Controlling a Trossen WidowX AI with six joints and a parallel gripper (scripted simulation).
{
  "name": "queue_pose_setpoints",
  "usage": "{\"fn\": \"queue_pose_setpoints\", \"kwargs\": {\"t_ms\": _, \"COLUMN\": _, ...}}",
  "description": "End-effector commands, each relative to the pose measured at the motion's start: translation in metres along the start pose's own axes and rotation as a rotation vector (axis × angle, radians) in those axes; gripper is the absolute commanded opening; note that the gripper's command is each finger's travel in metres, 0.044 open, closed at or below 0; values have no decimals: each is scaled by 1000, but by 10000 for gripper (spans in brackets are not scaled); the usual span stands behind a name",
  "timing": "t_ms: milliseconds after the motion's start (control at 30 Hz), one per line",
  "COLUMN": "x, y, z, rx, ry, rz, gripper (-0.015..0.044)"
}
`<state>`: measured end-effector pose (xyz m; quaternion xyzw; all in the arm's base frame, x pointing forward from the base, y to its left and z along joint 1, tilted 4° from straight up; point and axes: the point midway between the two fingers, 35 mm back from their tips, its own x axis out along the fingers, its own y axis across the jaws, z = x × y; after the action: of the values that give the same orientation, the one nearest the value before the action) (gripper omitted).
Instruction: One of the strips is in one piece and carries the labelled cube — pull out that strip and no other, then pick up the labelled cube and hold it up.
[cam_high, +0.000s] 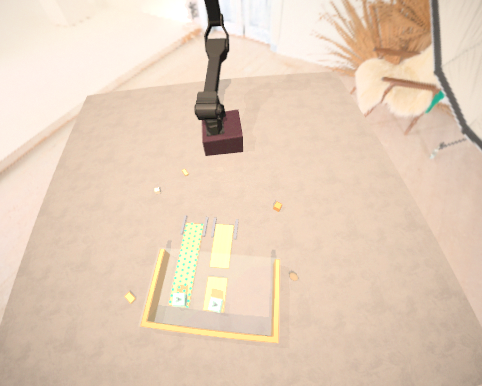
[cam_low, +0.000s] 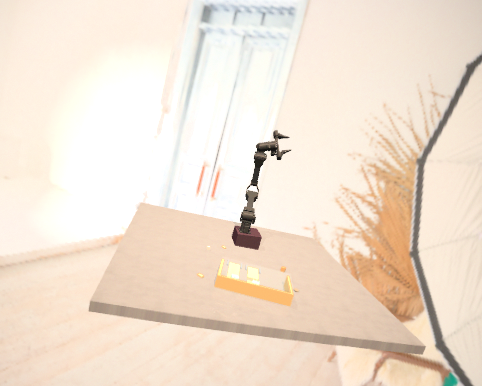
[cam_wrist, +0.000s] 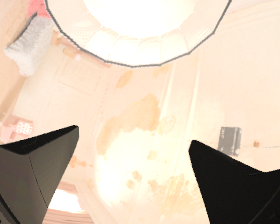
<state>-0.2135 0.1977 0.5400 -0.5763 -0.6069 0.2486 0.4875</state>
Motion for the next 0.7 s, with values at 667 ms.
{"fn": "queue_pose_setpoints", "kwargs": {"t_ms": 667, "x": -51, "y": 80, "z": -300, "rx": 901, "ry": 486, "rz": -423, "gripper": 400}}
